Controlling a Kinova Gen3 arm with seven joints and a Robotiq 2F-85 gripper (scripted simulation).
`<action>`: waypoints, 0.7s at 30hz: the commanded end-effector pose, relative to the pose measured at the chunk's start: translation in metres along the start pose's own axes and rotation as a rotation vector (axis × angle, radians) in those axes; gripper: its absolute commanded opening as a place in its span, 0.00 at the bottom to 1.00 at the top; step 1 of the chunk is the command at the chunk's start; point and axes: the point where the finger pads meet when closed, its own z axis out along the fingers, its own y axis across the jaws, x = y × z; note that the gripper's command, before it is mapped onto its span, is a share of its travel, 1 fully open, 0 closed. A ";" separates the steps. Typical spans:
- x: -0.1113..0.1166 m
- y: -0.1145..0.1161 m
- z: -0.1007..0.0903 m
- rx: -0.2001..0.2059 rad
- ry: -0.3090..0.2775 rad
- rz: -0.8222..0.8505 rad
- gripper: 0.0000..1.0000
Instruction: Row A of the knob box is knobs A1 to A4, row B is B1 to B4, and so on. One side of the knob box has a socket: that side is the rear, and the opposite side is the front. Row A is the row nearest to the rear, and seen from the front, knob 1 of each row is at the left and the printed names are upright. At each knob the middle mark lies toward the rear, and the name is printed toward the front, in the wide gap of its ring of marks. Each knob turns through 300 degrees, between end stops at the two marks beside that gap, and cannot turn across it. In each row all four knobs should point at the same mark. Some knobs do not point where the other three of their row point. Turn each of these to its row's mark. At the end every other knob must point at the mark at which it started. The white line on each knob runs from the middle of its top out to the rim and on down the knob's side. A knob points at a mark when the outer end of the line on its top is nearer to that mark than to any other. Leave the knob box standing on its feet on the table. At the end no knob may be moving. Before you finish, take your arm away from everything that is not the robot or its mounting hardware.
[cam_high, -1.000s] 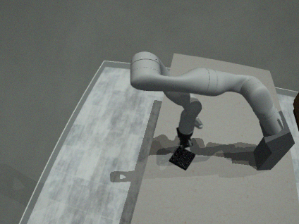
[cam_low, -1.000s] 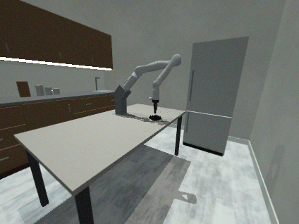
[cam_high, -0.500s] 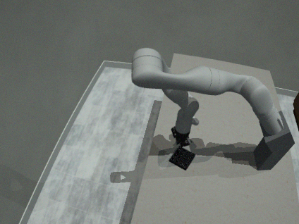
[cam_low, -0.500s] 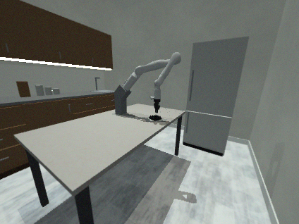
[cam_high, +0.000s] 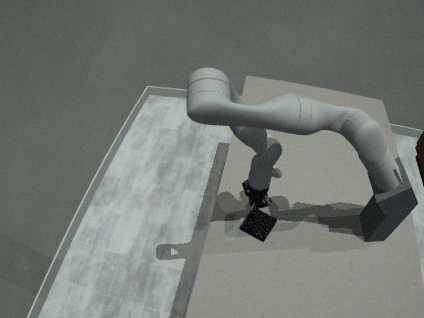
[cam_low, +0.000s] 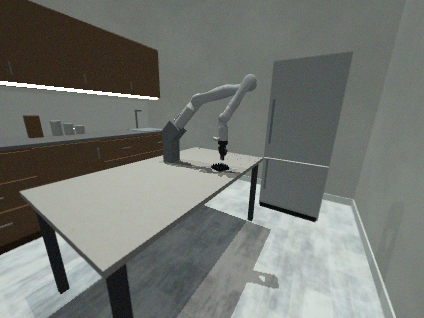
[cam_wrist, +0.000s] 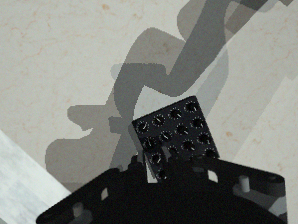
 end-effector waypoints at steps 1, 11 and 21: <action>0.000 0.000 0.000 0.001 -0.001 0.000 0.19; 0.000 0.000 0.000 0.001 -0.001 0.000 0.19; 0.000 0.000 0.000 0.001 -0.001 0.000 0.19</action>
